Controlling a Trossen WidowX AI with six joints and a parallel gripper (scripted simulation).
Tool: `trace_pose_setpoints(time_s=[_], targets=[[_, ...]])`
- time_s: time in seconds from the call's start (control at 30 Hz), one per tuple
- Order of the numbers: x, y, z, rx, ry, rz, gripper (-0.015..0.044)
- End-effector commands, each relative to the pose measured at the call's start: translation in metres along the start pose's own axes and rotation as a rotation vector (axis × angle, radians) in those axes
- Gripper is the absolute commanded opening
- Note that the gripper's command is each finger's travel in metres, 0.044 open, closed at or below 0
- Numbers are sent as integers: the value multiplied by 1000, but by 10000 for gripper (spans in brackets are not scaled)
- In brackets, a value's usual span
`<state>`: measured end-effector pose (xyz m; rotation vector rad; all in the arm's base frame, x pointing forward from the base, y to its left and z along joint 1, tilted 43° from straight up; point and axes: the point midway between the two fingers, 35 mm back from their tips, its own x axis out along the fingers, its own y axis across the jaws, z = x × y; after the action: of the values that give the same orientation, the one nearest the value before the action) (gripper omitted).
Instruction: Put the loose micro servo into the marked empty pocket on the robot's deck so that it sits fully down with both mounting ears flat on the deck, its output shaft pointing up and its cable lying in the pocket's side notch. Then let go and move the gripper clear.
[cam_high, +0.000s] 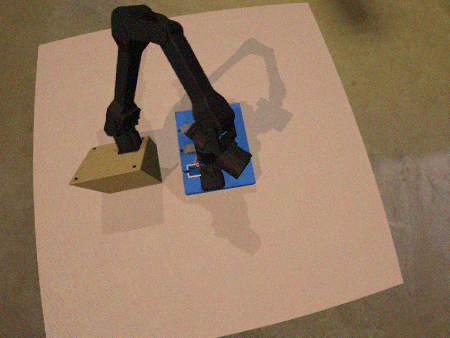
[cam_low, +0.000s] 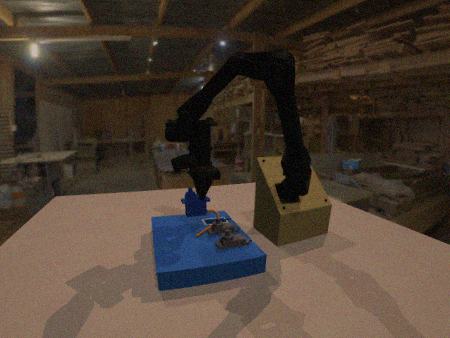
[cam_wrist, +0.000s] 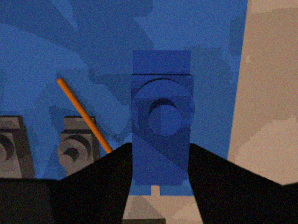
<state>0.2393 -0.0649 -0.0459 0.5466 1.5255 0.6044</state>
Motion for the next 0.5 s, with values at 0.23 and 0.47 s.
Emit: trace_pose_setpoints(time_s=[0.23, 0.47], targets=[[-1, -1, -52, 1, -2, -5, 0], [1, -1, -58, 1, -1, -5, 0]])
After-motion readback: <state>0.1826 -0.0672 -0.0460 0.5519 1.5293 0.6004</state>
